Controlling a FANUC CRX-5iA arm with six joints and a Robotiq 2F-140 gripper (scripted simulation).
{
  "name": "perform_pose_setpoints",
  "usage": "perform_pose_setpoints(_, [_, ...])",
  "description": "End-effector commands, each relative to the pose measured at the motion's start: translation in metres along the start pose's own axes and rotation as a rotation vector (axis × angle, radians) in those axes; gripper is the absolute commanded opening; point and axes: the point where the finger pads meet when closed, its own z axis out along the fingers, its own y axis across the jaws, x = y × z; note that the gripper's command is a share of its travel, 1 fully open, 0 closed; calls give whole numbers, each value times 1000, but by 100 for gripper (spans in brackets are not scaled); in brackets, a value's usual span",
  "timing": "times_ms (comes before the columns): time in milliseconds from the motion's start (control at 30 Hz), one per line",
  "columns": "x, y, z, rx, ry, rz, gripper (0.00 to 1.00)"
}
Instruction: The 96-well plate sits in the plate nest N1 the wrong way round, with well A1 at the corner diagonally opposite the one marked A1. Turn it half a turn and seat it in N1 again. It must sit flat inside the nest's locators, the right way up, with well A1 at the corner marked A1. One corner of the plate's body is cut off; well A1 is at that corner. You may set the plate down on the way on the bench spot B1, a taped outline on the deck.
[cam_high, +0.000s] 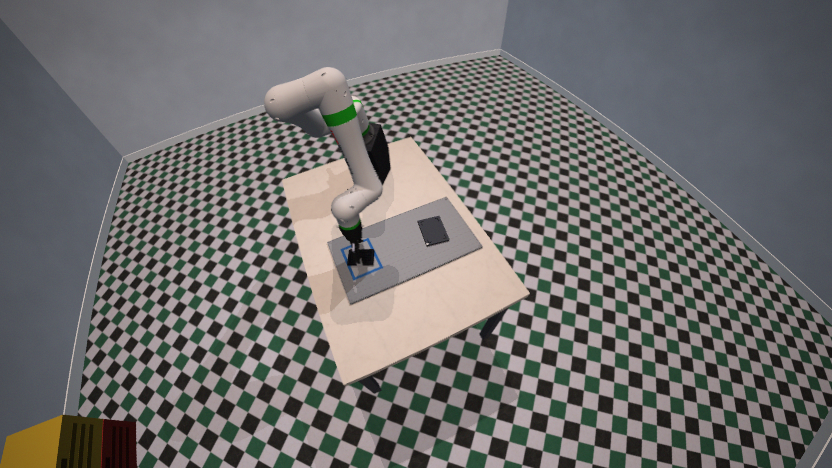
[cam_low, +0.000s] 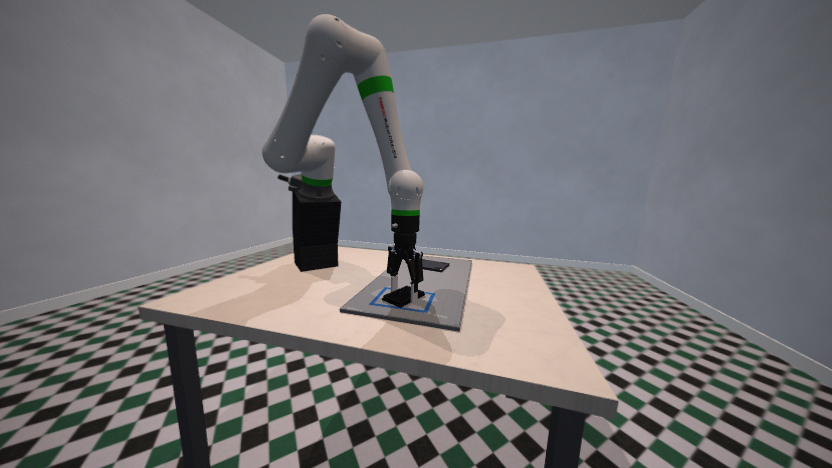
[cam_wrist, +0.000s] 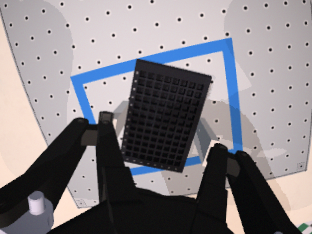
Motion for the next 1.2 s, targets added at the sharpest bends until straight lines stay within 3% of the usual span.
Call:
perform_pose_setpoints(0, [0,0,3,-1,0,0,0])
perform_pose_setpoints(433, [0,0,4,-1,0,0,0])
perform_pose_setpoints(467, [0,0,4,-1,0,0,100])
perform_pose_setpoints(1167, [0,0,1,-1,0,0,100])
